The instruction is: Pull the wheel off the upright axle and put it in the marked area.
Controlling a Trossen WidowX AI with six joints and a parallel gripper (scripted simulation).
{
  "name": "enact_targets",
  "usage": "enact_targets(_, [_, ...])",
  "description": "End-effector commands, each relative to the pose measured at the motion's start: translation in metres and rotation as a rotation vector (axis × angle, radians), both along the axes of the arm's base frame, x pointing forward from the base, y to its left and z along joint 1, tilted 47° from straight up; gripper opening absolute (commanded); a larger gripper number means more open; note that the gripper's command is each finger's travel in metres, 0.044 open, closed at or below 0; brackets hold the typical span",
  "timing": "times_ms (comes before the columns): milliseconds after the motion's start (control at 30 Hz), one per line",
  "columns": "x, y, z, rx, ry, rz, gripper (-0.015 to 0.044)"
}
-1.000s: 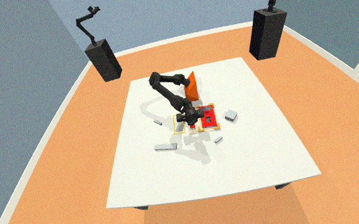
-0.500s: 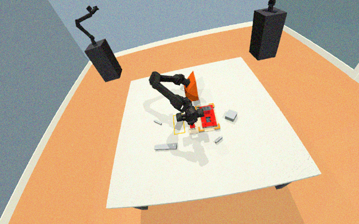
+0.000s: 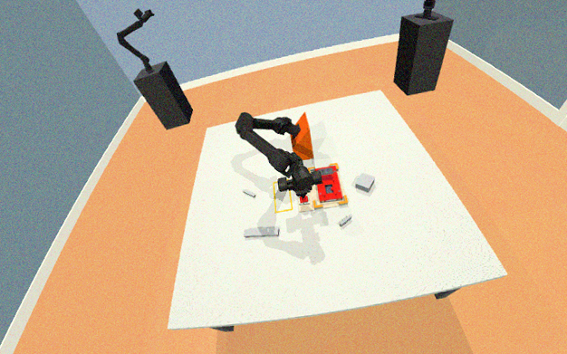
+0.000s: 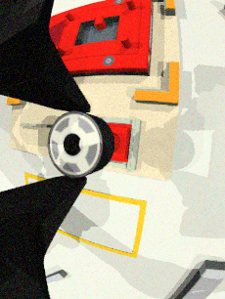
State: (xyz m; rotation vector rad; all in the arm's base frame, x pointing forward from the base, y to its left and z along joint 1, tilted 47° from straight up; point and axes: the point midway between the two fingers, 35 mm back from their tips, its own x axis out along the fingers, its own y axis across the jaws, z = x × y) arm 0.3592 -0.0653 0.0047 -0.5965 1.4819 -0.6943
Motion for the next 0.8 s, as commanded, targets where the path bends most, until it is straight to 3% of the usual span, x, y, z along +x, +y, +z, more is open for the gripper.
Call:
enact_targets(0, [0.0, 0.002, 0.001, 0.006, -0.002, -0.005, 0.0])
enact_targets(467, [0.0, 0.027, 0.026, 0.007, -0.002, -0.005, 0.0])
enact_targets(767, [-0.007, 0.01, 0.035, 0.003, 0.003, 0.0, 0.0])
